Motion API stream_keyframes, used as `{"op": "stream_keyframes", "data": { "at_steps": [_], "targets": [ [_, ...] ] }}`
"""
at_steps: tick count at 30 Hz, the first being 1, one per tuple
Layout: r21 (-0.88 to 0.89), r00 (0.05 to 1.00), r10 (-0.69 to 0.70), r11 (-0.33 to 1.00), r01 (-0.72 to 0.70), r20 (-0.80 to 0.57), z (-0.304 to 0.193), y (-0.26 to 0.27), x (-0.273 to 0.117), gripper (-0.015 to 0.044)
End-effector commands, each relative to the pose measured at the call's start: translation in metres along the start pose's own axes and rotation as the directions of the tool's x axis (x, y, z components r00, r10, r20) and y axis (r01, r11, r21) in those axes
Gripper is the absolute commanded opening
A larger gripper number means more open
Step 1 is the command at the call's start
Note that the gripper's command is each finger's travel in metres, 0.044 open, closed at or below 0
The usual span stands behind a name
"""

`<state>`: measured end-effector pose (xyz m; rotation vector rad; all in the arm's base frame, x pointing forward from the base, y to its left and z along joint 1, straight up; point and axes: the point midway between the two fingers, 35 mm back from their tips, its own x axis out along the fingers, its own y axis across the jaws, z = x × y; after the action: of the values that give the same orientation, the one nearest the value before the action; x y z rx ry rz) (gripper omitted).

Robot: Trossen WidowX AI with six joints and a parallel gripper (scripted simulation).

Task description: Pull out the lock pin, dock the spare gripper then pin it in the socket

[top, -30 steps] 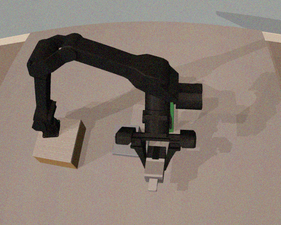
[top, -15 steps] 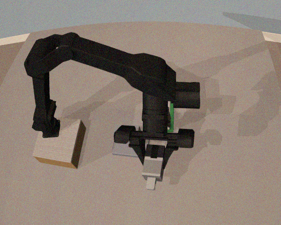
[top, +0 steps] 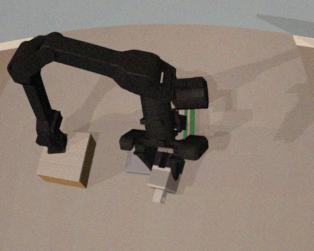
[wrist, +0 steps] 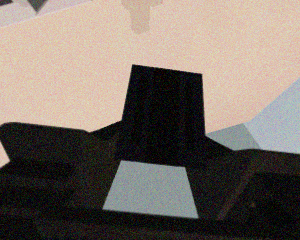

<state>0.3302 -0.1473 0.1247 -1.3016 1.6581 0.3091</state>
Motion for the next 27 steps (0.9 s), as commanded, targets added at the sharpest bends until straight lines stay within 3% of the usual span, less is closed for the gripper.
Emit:
{"op": "stream_keyframes", "data": {
  "at_steps": [1, 27],
  "targets": [
    [0.080, 0.999, -0.021, 0.997, 0.018, 0.028, -0.003, 0.003, -0.006, 0.0000],
    [0.583, 0.948, -0.171, 0.812, -0.018, 0.268, -0.005, 0.031, -0.042, 0.0000]
  ]
}}
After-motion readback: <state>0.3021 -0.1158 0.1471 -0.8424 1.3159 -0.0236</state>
